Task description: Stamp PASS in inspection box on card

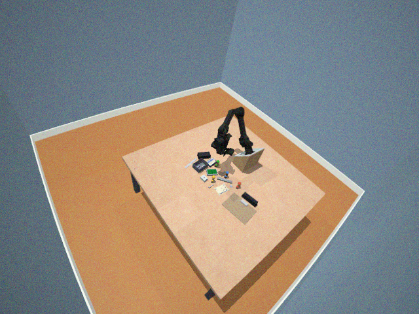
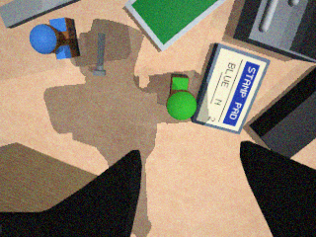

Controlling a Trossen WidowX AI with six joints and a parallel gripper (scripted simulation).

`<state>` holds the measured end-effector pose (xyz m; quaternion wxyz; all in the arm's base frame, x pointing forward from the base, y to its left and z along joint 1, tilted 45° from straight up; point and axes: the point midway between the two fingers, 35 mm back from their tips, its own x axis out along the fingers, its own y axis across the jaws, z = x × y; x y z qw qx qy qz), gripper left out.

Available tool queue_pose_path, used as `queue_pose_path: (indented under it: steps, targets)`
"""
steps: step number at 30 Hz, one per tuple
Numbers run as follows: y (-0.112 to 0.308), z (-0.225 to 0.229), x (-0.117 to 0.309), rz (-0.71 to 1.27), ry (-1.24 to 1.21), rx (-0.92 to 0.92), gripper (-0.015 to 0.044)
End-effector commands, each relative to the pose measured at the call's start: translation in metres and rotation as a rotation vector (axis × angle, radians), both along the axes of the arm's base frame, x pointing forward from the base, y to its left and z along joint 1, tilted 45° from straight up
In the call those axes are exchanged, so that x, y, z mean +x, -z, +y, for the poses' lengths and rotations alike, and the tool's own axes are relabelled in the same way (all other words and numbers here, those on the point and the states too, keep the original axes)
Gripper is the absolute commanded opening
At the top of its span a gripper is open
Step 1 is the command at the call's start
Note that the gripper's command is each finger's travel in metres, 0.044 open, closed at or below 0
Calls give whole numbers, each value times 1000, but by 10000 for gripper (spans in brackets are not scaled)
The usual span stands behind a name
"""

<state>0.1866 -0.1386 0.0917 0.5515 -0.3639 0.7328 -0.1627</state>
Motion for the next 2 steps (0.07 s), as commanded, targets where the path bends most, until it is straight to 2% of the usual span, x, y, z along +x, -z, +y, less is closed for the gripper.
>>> queue_pose_path:
  steps: [1,2]
  targets:
    - [0,0,0,0,0,0,262]
    - [0,0,0,0,0,0,262]
